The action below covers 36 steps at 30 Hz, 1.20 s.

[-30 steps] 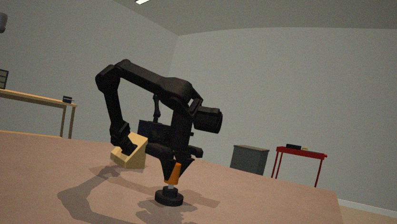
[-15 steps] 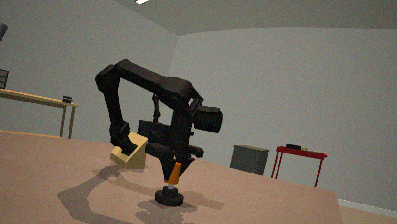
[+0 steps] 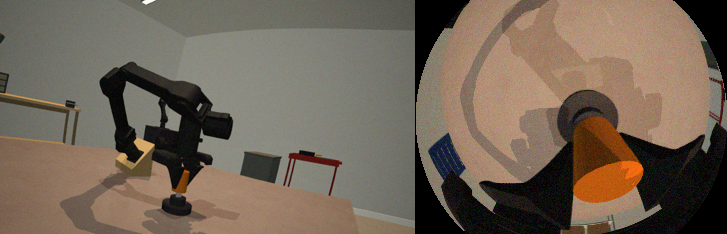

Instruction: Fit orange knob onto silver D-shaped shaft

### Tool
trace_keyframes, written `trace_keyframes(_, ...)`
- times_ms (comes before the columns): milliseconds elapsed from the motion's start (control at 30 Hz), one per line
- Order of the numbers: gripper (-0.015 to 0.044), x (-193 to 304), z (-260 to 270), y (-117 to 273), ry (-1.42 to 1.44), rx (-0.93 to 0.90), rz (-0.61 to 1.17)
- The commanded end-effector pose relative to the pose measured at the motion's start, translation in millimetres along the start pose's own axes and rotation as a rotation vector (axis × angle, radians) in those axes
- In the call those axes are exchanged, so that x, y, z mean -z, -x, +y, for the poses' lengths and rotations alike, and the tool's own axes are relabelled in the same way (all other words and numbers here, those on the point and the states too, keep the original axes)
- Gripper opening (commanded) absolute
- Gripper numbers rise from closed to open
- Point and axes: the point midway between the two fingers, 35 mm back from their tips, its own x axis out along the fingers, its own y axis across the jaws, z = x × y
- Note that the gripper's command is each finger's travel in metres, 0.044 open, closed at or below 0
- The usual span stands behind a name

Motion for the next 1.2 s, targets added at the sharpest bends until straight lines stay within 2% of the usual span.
trace_keyframes(0, 0.0, -0.5, 0.3, 2.8, -0.001, 0.003, 0.006)
trace_keyframes(933, 0.0, 1.0, 0.7, 3.6, -0.001, 0.003, 0.006)
trace_keyframes(1167, 0.0, 0.9, 0.5, 4.2, -0.247, 0.004, 0.006)
